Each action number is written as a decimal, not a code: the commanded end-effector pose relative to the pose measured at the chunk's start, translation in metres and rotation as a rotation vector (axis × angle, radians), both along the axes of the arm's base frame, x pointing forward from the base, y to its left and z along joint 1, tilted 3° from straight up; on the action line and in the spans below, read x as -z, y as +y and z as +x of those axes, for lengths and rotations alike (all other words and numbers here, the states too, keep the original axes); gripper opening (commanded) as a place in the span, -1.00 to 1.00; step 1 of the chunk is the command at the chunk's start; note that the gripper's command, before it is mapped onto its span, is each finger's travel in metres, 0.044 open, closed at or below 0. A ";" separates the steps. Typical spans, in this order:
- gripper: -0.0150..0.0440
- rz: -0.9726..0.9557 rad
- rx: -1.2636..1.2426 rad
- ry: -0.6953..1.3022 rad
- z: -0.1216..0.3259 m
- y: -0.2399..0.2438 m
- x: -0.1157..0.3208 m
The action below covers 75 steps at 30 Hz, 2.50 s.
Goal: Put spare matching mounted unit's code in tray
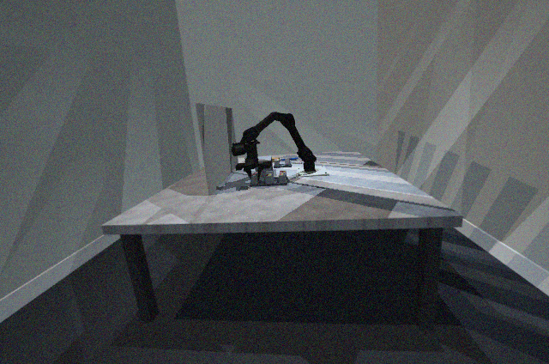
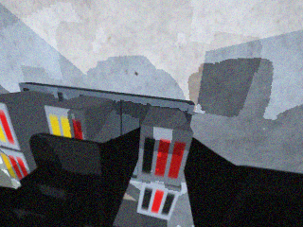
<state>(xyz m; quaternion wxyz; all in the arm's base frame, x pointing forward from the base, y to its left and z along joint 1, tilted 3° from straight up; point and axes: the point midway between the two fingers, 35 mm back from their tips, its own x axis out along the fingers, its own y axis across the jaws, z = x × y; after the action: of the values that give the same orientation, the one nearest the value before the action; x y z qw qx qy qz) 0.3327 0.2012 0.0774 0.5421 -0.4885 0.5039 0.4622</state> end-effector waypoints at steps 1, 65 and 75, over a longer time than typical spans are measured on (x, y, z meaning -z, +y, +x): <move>-0.49 0.004 -0.001 -0.009 0.001 0.001 -0.017; -0.49 -0.007 0.000 -0.055 0.039 -0.182 -0.146; -0.49 -0.020 0.017 -0.057 0.036 -0.245 -0.147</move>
<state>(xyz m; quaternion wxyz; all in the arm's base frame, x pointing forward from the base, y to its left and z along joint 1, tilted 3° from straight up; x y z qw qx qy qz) 0.3706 -0.0292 0.2241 0.5556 -0.5028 0.4967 0.4380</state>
